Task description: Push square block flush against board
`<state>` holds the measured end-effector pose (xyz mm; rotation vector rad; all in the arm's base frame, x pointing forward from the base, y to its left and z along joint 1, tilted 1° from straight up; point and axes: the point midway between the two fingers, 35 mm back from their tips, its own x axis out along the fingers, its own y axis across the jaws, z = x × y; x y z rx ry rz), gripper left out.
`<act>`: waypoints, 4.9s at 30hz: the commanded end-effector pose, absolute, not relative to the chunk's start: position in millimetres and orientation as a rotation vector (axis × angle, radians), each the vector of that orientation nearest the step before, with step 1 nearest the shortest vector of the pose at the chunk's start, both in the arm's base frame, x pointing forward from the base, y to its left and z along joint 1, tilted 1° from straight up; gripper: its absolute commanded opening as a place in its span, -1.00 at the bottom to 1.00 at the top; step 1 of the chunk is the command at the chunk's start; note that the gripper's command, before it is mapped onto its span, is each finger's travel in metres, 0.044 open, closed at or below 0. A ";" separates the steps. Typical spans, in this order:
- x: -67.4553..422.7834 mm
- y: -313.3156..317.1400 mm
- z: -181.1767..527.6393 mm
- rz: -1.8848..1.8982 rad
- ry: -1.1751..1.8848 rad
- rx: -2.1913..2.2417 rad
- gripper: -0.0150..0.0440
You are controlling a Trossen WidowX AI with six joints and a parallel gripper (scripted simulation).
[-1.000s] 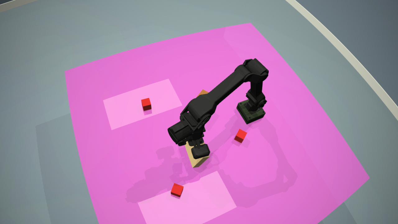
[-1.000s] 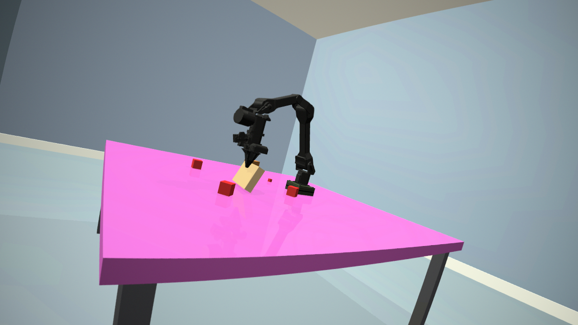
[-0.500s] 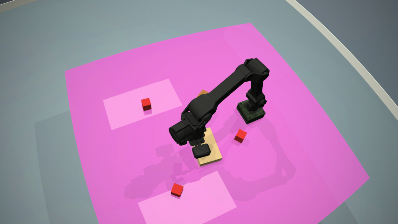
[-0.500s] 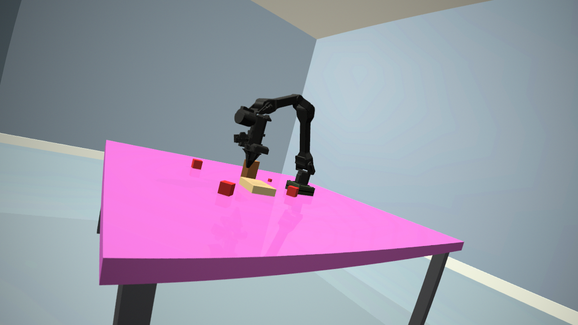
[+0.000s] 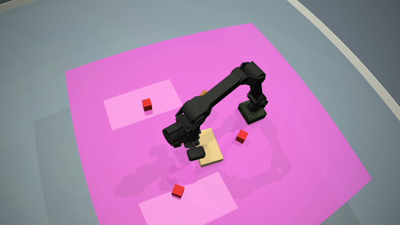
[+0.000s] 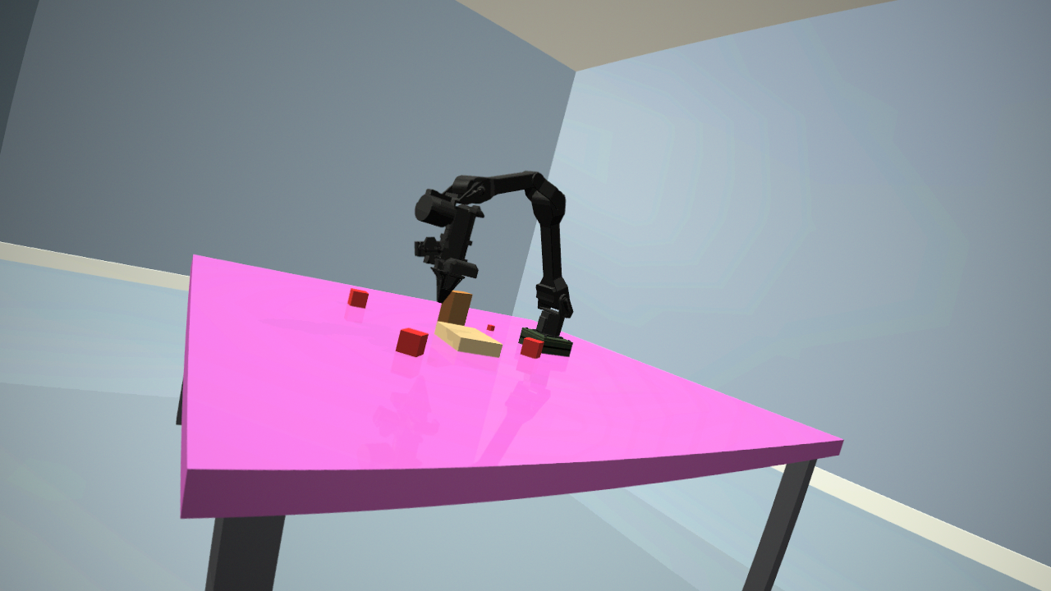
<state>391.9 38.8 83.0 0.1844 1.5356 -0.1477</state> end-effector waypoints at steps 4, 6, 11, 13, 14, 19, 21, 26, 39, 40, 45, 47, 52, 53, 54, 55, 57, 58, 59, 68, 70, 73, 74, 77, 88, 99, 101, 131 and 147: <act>402.8 36.8 81.6 -0.141 1.540 0.185 -0.49; 405.9 36.0 81.5 -0.141 1.540 0.185 -0.49; 405.1 35.1 100.7 -0.145 1.536 0.185 -0.49; 404.1 34.4 123.1 -0.142 1.539 0.185 -0.49; 403.5 34.2 129.0 -0.142 1.540 0.185 -0.49; 403.3 34.1 131.0 -0.141 1.540 0.185 -0.49; 403.3 34.1 131.0 -0.141 1.540 0.185 -0.49; 403.3 34.1 131.0 -0.141 1.540 0.185 -0.49; 403.3 34.1 131.0 -0.141 1.540 0.185 -0.49; 403.3 34.1 131.0 -0.141 1.540 0.185 -0.49; 403.3 34.1 131.0 -0.141 1.540 0.185 -0.49; 403.3 34.1 131.0 -0.141 1.540 0.185 -0.49; 396.0 7.9 131.7 -0.207 1.535 0.248 -0.49; 392.5 -2.4 131.9 -0.234 1.533 0.274 -0.49; 388.7 -12.6 132.1 -0.261 1.530 0.300 -0.49; 384.5 -22.6 132.2 -0.288 1.527 0.326 -0.49; 375.4 -42.0 132.3 -0.342 1.520 0.378 -0.49; 370.5 -51.3 132.2 -0.369 1.516 0.404 -0.49; 365.3 -60.4 132.1 -0.395 1.511 0.430 -0.49; 308.4 -130.6 128.8 -0.635 1.457 0.662 -0.49; 293.9 -143.1 127.4 -0.688 1.442 0.714 -0.49; 271.1 -159.6 125.0 -0.767 1.416 0.791 -0.49; 263.3 -164.4 124.1 -0.793 1.406 0.816 -0.49; 251.8 -171.0 122.6 -0.831 1.392 0.853 -0.49; 253.1 -170.5 72.6 -0.831 1.392 0.854 -0.49; 249.6 -161.7 73.3 -0.831 1.393 0.854 -0.49; 248.5 -159.3 73.4 -0.830 1.393 0.854 -0.49; 231.1 -125.3 73.5 -0.829 1.396 0.856 -0.49; 228.9 -121.4 73.1 -0.829 1.396 0.856 -0.49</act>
